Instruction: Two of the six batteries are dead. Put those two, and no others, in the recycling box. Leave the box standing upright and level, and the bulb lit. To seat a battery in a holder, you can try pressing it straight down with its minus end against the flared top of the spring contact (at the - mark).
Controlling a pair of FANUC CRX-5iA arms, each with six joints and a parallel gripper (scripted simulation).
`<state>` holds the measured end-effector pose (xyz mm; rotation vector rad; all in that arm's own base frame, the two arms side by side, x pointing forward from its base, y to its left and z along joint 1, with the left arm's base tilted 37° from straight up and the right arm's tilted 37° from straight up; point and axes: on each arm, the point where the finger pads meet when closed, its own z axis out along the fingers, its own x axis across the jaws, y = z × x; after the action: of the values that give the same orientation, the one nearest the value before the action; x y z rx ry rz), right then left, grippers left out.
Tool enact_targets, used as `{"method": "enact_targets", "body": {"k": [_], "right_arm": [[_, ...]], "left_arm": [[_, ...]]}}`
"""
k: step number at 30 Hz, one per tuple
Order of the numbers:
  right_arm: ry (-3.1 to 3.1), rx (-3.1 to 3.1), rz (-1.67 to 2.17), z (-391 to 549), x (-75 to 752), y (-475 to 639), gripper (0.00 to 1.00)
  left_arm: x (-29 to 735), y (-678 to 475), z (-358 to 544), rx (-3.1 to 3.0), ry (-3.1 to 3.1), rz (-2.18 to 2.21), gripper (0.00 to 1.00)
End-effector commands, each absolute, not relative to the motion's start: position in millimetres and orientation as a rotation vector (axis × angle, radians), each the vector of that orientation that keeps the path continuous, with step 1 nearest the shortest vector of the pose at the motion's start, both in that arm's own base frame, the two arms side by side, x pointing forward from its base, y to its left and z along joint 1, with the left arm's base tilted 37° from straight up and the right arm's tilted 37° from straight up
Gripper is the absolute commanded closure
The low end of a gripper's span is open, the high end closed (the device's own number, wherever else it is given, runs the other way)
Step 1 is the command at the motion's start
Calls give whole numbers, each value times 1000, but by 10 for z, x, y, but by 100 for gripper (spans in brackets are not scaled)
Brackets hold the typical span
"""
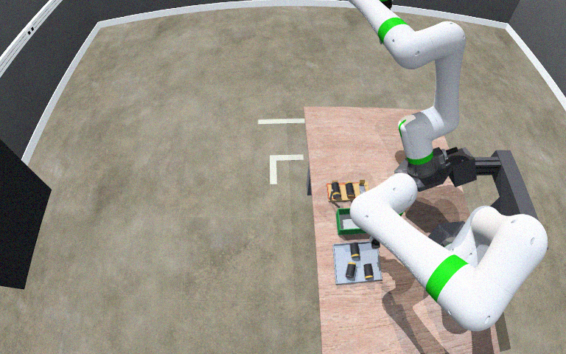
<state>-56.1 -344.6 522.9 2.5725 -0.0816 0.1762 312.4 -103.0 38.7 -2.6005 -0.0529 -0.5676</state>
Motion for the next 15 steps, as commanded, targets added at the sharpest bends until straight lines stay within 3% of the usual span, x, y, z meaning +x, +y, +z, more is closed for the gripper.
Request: {"method": "enact_targets", "body": {"k": [1, 15], "right_arm": [[-83, 2570, 176, 5238, -567, -3443, 0], [-83, 2570, 176, 5238, -567, -3443, 0]], "left_arm": [[3123, -1037, 390, -2600, -39, -564, 43], [3123, -1037, 390, -2576, 159, -509, 43]]}}
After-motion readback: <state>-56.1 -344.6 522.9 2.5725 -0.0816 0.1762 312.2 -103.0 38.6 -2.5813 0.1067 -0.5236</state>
